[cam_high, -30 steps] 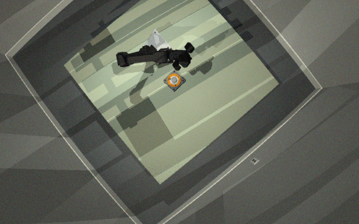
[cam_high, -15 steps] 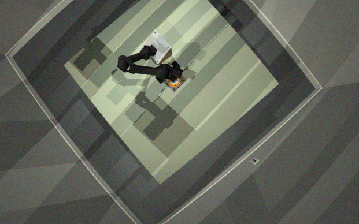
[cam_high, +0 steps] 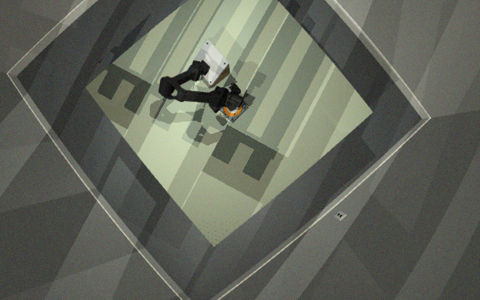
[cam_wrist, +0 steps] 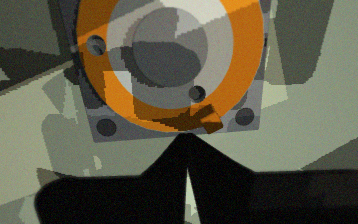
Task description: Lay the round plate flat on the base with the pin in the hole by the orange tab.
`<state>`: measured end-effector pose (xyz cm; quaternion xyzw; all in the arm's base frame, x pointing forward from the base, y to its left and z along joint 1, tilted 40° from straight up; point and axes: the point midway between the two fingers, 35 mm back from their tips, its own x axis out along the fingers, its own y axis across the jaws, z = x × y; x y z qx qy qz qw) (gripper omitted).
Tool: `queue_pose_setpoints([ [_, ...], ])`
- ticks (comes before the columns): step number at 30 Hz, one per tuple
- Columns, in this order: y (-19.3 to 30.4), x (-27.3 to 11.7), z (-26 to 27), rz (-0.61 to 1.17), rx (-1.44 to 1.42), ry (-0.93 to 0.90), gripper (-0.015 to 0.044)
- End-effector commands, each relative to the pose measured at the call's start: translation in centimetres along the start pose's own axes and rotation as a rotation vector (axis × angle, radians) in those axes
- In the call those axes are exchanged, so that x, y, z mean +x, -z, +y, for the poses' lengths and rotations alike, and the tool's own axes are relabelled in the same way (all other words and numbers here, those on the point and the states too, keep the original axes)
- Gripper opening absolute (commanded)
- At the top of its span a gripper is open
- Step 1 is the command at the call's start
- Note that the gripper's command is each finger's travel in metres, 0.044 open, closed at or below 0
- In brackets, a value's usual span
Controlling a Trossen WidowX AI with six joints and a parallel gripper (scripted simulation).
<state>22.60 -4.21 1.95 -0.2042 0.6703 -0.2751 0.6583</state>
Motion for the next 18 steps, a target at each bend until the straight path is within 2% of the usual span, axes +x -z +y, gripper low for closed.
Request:
queue_pose_setpoints([
  [1,-0.1,0.3,-0.1,-0.003,-0.003,0.005,0.0],
  [18,-1.1,0.5,-2.4,-0.004,-0.002,0.007,0.0],
])
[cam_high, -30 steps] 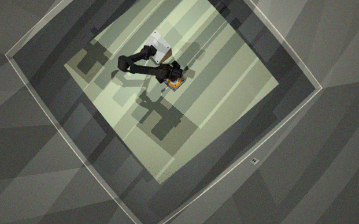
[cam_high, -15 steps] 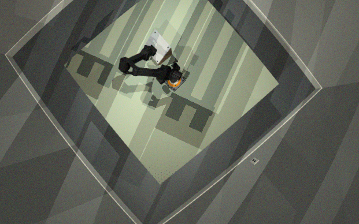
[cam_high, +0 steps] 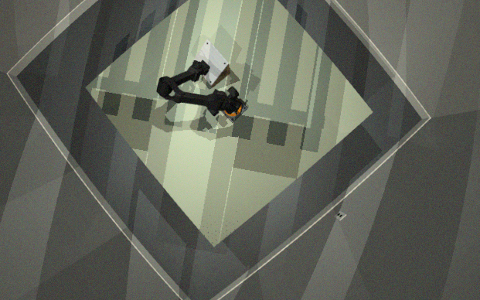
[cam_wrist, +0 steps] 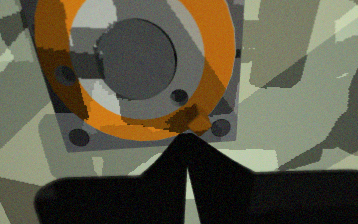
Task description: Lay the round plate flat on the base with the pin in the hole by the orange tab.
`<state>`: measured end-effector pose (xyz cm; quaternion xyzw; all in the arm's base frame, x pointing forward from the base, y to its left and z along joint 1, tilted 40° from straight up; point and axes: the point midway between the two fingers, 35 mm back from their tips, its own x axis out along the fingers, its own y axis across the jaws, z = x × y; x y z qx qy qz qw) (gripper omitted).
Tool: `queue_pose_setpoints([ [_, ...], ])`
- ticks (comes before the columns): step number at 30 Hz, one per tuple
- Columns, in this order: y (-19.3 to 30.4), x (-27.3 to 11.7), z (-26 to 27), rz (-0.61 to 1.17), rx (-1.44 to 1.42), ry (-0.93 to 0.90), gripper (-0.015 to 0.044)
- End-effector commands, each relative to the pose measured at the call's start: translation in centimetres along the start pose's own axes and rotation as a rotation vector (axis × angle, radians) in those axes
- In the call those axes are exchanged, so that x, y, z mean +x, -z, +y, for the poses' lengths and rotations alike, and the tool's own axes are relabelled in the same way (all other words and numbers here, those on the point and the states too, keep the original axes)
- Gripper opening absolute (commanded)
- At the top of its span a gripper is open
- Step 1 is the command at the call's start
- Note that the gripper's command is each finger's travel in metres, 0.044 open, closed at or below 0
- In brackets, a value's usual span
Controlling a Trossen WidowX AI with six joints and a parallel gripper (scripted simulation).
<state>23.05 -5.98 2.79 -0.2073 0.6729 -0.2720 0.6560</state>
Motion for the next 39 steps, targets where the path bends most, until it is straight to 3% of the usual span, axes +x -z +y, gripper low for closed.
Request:
queue_pose_setpoints([
  [1,-0.6,0.0,-0.6,-0.007,0.008,0.007,0.0],
  [39,-3.5,-0.3,-2.6,-0.009,0.01,0.008,0.0],
])
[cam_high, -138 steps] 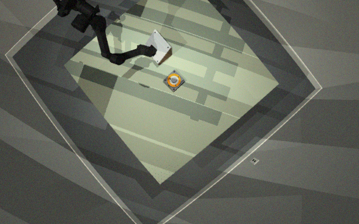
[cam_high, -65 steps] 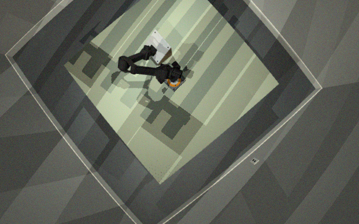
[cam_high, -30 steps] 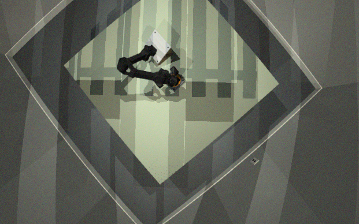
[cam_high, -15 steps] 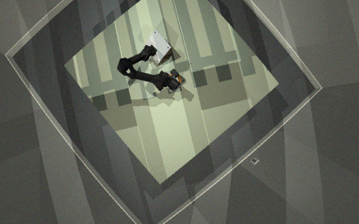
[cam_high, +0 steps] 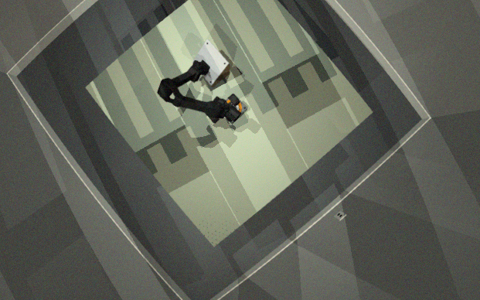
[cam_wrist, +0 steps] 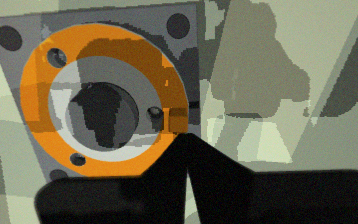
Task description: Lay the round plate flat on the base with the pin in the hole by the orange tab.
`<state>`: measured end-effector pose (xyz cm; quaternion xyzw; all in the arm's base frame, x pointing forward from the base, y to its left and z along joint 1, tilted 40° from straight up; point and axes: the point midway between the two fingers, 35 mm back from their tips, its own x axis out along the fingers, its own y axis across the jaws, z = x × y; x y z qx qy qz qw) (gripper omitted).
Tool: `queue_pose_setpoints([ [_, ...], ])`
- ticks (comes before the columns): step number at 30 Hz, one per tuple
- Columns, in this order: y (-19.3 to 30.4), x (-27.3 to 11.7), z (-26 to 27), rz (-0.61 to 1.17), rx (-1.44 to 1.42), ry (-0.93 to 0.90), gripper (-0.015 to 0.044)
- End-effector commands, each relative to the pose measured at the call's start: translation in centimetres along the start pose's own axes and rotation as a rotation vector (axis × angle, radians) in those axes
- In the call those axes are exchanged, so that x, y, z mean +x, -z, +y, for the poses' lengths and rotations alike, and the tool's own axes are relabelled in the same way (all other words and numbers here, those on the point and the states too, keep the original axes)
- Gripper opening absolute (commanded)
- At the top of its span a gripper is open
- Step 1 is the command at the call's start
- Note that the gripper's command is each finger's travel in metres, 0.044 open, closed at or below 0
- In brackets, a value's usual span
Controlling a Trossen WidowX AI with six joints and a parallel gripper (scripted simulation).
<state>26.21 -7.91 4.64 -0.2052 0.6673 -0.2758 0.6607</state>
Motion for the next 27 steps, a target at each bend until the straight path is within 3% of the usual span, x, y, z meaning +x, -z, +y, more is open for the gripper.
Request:
queue_pose_setpoints([
  [1,-0.3,0.1,-0.2,0.002,-0.003,0.006,0.0],
  [15,-0.4,-4.6,0.0,0.002,-0.004,0.004,0.0],
  [27,-0.5,-3.8,0.0,-0.004,-0.008,0.008,0.0],
])
